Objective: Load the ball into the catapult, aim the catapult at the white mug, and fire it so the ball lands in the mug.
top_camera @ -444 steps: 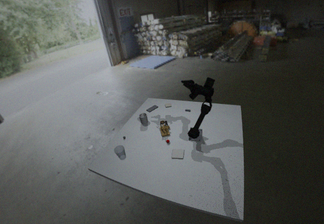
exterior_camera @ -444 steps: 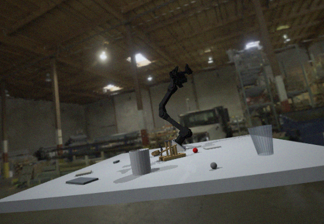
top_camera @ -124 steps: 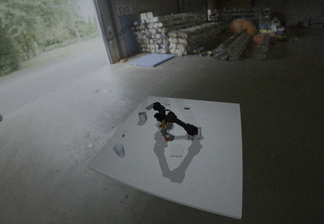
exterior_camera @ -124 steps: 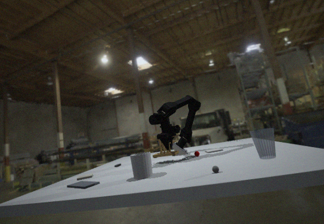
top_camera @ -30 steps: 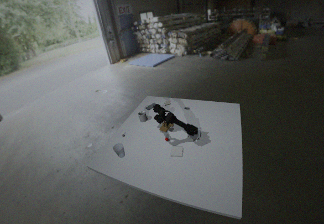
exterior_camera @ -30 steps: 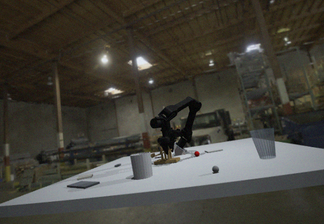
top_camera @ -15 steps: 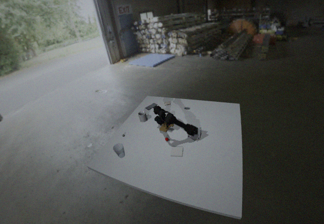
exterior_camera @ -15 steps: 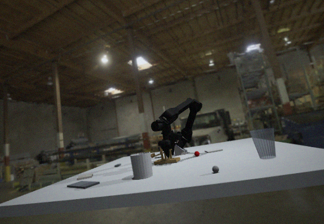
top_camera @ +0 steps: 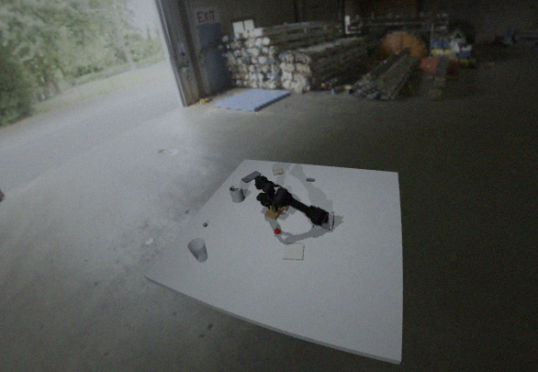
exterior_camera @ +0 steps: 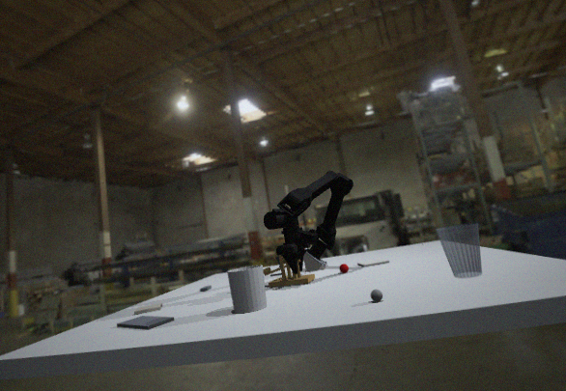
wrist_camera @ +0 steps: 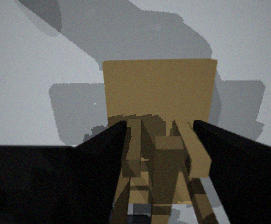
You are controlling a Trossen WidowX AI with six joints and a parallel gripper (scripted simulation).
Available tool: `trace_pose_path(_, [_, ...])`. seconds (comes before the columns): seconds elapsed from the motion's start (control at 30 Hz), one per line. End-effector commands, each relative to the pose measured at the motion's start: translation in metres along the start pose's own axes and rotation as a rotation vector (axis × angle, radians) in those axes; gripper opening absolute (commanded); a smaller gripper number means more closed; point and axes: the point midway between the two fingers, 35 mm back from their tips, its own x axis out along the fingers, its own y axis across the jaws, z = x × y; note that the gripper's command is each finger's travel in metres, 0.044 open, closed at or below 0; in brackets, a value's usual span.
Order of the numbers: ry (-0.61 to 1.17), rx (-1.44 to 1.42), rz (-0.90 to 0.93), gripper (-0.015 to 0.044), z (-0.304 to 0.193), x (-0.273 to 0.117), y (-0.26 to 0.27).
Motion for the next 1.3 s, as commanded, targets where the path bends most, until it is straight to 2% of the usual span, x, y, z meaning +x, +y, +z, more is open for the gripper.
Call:
trace_pose_path(0.0, [0.003,0.001,-0.004,0.0032,-0.001,-0.024,-0.001])
trace_pose_path(0.03, [0.003,0.002,-0.003,0.0006,-0.001,-0.038,-0.001])
trace_pose_path(0.1, [0.003,0.002,-0.002,0.0,-0.001,-0.049,0.0])
trace_pose_path(0.27, [0.002,0.051,-0.002,0.0,-0.001,-0.049,0.0])
trace_pose_path(0.97, [-0.002,0.751,-0.002,0.0,-0.005,-0.046,-0.014])
trace_pose_path(1.27, [-0.002,0.773,-0.003,0.0,-0.007,-0.044,-0.018])
